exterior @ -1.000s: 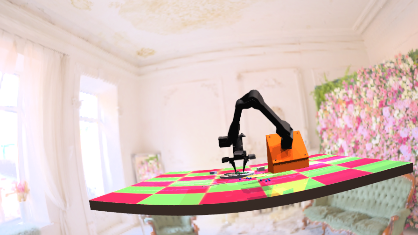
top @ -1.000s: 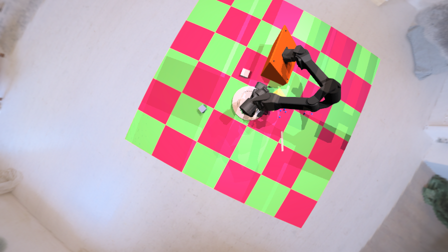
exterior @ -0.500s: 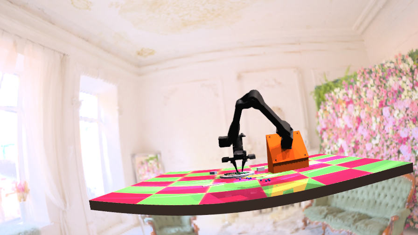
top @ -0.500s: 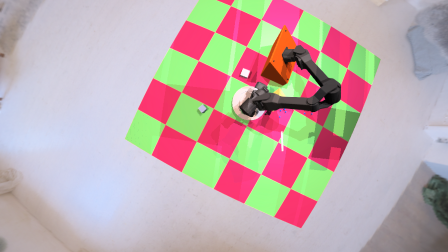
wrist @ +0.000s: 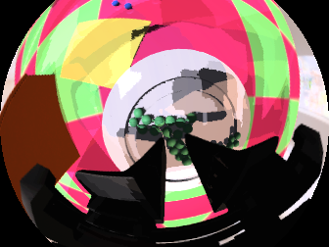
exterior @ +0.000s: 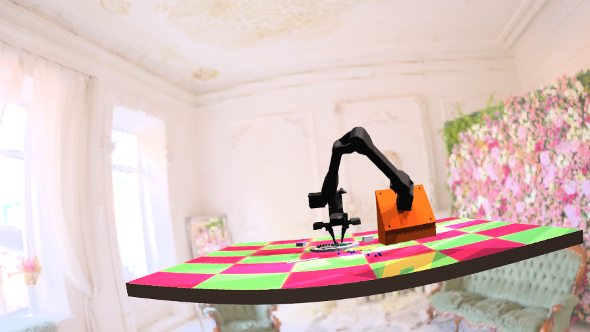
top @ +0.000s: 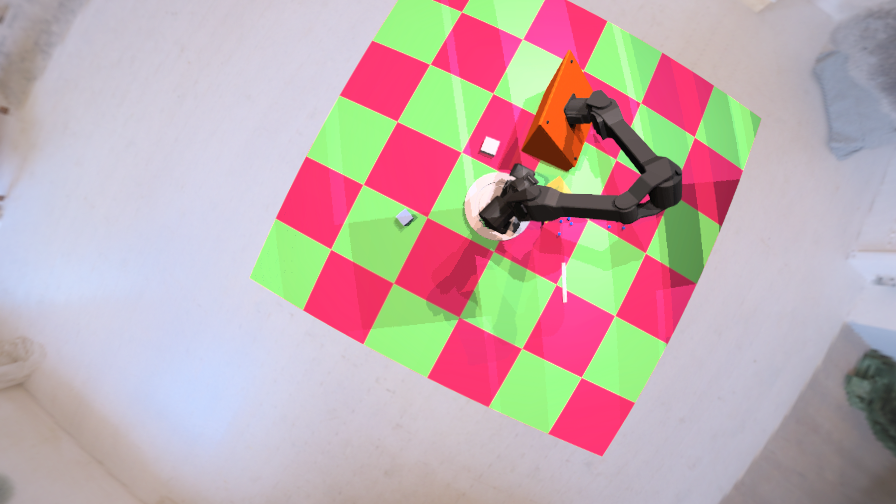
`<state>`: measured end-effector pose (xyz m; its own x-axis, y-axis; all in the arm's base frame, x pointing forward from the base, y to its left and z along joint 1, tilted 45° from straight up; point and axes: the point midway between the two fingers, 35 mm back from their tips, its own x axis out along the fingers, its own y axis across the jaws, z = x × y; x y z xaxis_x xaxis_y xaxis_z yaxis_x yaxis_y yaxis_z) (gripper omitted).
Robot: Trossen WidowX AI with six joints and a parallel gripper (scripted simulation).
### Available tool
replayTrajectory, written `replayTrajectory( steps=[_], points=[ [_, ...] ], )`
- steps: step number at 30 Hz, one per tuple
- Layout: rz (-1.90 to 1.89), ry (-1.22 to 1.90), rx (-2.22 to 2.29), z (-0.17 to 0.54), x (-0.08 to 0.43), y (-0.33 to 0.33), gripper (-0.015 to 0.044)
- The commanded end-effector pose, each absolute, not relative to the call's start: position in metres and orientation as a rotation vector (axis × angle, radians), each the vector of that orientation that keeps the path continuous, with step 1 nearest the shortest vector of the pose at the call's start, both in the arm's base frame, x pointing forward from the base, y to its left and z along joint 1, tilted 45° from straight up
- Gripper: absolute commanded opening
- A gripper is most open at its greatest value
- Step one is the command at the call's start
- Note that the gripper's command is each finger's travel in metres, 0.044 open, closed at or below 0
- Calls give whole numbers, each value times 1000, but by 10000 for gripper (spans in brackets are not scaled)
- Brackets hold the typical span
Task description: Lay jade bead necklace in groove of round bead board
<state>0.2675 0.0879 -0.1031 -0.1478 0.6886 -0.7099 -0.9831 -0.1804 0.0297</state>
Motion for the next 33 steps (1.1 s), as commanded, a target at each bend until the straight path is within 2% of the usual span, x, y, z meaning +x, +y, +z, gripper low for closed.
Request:
replayTrajectory(
  steps=[1,15,31,33],
  points=[
    [1661,596,-670,-103,268,88,0],
    [1661,596,-670,-103,268,88,0],
    [1661,599,-660,-99,268,84,420],
    [1661,599,-660,-99,268,84,440]
  ],
)
